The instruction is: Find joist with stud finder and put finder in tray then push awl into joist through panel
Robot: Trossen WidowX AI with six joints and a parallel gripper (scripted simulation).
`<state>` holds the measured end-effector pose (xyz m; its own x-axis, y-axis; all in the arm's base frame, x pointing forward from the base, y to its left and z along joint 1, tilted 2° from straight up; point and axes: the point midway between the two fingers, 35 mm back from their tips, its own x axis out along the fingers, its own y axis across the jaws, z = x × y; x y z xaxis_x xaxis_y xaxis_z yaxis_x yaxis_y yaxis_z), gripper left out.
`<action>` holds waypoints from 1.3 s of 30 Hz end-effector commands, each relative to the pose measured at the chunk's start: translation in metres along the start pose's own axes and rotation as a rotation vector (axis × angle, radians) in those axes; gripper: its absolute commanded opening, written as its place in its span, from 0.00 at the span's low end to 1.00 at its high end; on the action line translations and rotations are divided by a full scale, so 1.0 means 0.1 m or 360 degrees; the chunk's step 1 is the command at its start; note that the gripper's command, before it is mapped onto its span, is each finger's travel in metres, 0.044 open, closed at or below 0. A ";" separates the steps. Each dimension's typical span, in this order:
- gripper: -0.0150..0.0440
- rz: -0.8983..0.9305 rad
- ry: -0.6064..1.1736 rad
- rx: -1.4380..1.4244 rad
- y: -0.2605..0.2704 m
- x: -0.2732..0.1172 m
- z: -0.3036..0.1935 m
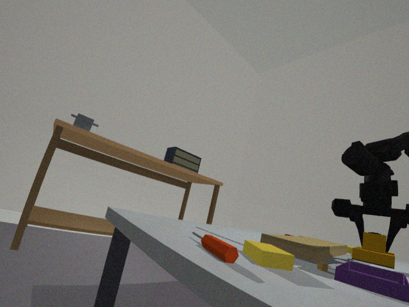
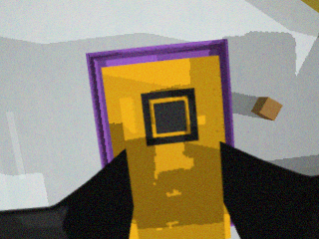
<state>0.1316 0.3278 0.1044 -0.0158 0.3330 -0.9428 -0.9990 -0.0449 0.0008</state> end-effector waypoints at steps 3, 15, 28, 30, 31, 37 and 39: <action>0.25 -0.0007 -0.0005 0.0009 0.00 0.07 -0.02; 0.25 -0.0007 -0.0005 0.0009 0.00 0.21 -0.07; 0.25 -0.0006 -0.0005 0.0009 0.00 0.39 -0.13; 0.34 0.0001 0.0003 0.0001 0.01 0.38 -0.14; 0.39 0.0001 0.0003 0.0001 0.01 0.38 -0.14; 0.65 0.0001 0.0003 0.0001 0.01 0.38 -0.14; 0.74 0.0001 0.0003 0.0001 0.01 0.38 -0.14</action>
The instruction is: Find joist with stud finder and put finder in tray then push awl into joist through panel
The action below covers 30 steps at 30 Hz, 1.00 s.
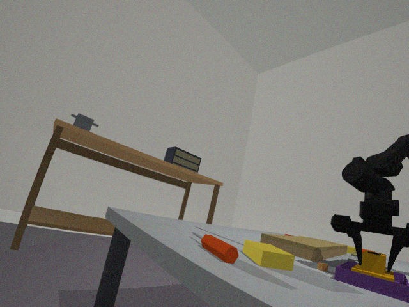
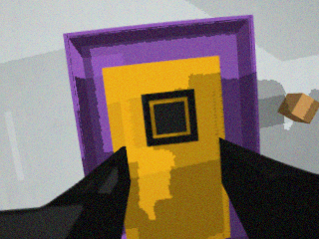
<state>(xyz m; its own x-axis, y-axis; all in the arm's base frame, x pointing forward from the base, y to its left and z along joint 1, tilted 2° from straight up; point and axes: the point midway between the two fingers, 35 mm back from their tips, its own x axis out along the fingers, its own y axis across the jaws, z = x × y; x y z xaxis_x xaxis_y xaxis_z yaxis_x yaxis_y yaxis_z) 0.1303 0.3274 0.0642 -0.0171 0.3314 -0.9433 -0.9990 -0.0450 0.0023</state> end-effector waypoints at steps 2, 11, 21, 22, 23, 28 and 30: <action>0.83 -0.0001 0.0000 0.0000 0.00 -0.02 0.01; 1.00 -0.0001 0.0000 0.0000 0.00 -0.90 0.26; 1.00 -0.0178 0.0133 0.0487 -1.12 -0.84 -0.57; 1.00 -0.0197 0.0151 0.0551 -1.24 -0.86 -0.71; 1.00 -0.0215 0.0167 0.0620 -1.35 -0.89 -0.85; 1.00 -0.0294 0.0242 0.0966 -1.79 -1.05 -1.60; 1.00 -0.0319 0.0271 0.1105 -1.91 -1.12 -1.93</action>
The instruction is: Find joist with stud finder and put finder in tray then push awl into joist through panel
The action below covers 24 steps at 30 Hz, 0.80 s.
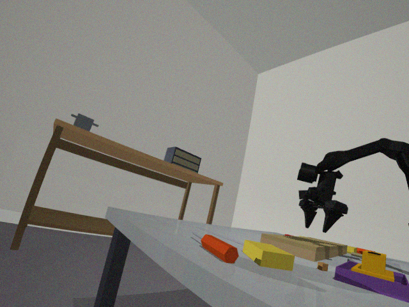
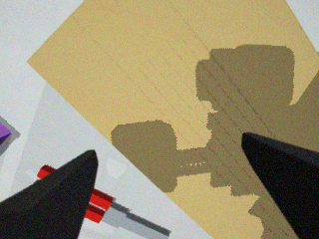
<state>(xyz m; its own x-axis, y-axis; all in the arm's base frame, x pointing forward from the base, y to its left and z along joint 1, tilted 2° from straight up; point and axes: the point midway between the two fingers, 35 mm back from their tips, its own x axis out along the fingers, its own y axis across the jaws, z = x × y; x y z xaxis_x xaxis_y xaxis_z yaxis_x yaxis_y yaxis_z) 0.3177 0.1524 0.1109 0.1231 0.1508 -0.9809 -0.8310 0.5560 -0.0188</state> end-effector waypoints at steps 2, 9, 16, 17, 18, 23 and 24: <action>1.00 -0.0048 0.0081 0.0274 -0.58 0.01 -0.45; 1.00 -0.0132 0.0171 0.0718 -1.34 -0.06 -1.45; 1.00 -0.0110 0.0293 0.1246 -1.66 -0.14 -2.63; 1.00 -0.0103 0.0308 0.1323 -1.67 -0.15 -2.81; 1.00 -0.0095 0.0321 0.1399 -1.67 -0.16 -2.98; 1.00 -0.0060 0.0375 0.1639 -1.62 -0.21 -3.58; 1.00 -0.0060 0.0375 0.1639 -1.62 -0.21 -3.58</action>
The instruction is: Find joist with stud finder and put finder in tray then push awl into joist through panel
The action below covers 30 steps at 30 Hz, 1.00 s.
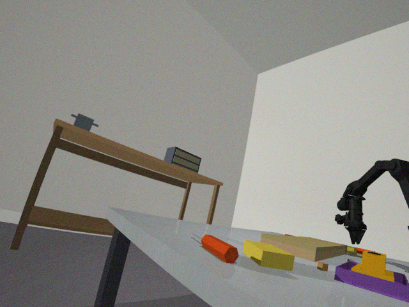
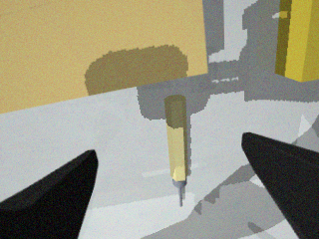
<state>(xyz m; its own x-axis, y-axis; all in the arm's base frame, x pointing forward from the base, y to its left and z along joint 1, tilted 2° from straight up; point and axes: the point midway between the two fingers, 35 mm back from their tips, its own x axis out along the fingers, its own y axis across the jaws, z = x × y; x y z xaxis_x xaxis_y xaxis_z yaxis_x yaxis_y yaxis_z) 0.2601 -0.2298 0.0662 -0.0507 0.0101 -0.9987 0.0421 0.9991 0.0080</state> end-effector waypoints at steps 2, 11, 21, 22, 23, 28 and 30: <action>1.00 0.0012 0.0017 0.0006 -0.04 0.01 -0.04; 1.00 0.0011 0.0017 0.0006 -0.10 0.01 -0.01; 1.00 0.0011 0.0017 0.0006 -0.11 0.15 0.00; 1.00 0.0011 0.0017 0.0006 -0.11 0.17 0.00; 1.00 0.0011 0.0017 0.0006 -0.11 0.18 0.01; 1.00 0.0011 0.0017 0.0006 -0.11 0.26 0.01; 1.00 0.0011 0.0017 0.0006 -0.11 0.30 0.01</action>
<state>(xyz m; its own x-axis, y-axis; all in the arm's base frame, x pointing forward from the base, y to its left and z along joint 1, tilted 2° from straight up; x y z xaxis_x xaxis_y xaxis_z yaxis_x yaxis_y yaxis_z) 0.2600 -0.2409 0.0417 -0.0570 0.0152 -0.9983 0.0520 0.9986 0.0123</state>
